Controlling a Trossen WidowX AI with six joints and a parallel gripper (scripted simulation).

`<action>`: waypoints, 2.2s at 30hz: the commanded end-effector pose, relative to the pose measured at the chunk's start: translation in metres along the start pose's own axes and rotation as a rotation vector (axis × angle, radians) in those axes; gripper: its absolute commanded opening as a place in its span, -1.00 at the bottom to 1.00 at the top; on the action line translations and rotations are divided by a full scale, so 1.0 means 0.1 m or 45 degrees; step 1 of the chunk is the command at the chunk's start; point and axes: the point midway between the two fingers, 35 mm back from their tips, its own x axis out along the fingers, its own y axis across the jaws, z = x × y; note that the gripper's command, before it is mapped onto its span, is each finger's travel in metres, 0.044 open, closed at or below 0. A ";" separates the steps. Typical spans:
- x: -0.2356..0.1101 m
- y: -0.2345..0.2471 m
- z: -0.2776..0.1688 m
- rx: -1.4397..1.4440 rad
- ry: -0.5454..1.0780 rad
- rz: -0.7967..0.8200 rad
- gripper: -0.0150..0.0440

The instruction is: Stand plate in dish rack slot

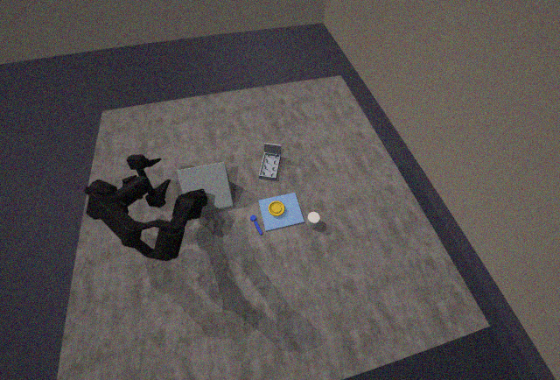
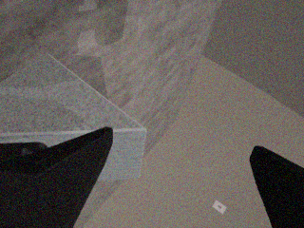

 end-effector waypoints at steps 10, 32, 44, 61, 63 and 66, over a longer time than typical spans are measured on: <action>0.18 -0.26 -0.19 0.269 0.035 0.132 0.86; 0.75 -0.61 -1.06 1.094 0.283 0.426 0.86; 1.06 -0.56 -1.67 1.569 0.487 0.557 0.86; 1.41 -0.09 -2.54 2.197 0.865 0.729 0.86; 1.44 -0.01 -2.63 2.270 0.914 0.746 0.86; 1.47 0.13 -2.77 2.377 0.991 0.771 0.86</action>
